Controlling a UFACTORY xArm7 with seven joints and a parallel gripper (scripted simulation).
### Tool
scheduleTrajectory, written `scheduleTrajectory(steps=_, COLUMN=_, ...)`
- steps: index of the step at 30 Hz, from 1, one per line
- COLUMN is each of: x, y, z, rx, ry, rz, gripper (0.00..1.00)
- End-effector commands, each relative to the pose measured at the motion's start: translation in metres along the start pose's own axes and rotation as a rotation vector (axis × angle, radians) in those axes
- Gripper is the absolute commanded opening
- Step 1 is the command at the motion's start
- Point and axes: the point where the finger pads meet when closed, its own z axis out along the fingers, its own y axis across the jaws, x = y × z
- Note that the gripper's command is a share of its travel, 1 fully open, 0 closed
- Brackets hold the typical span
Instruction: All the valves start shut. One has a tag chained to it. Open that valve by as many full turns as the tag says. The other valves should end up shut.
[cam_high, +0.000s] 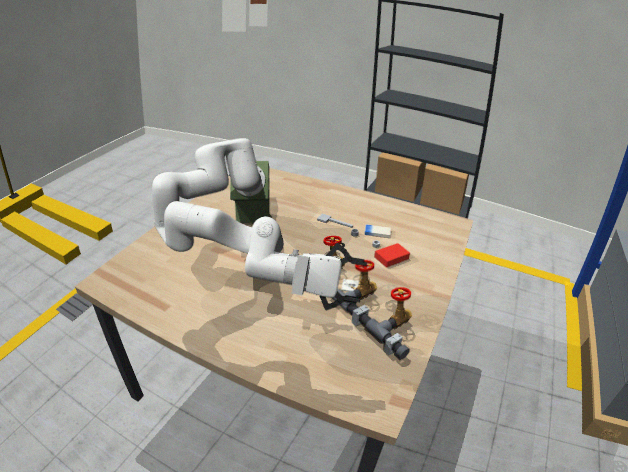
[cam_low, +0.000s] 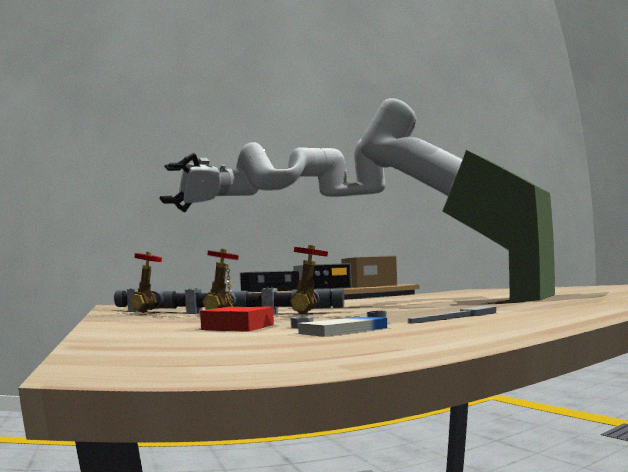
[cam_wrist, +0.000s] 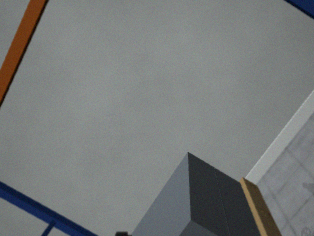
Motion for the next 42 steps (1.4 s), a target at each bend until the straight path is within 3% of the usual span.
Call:
scheduleTrajectory(steps=1, x=0.001, y=-0.002, z=0.000, rx=0.003, ry=0.001, rz=-0.004, gripper=1.00)
scheduleTrajectory(steps=22, x=0.006, y=-0.003, z=-0.002, rx=-0.005, ry=0.006, rz=-0.012, gripper=1.00)
scheduleTrajectory(steps=26, x=0.024, y=-0.007, z=-0.010, rx=-0.039, ry=0.027, rz=-0.049, gripper=1.00)
scheduleTrajectory(steps=31, x=0.066, y=-0.026, z=-0.028, rx=-0.126, ry=0.074, rz=-0.151, gripper=1.00)
scheduleTrajectory(steps=35, x=0.071, y=-0.029, z=-0.030, rx=-0.137, ry=0.079, rz=-0.164, gripper=1.00)
scheduleTrajectory(steps=42, x=0.092, y=-0.046, z=-0.038, rx=-0.191, ry=0.100, rz=-0.231, gripper=1.00)
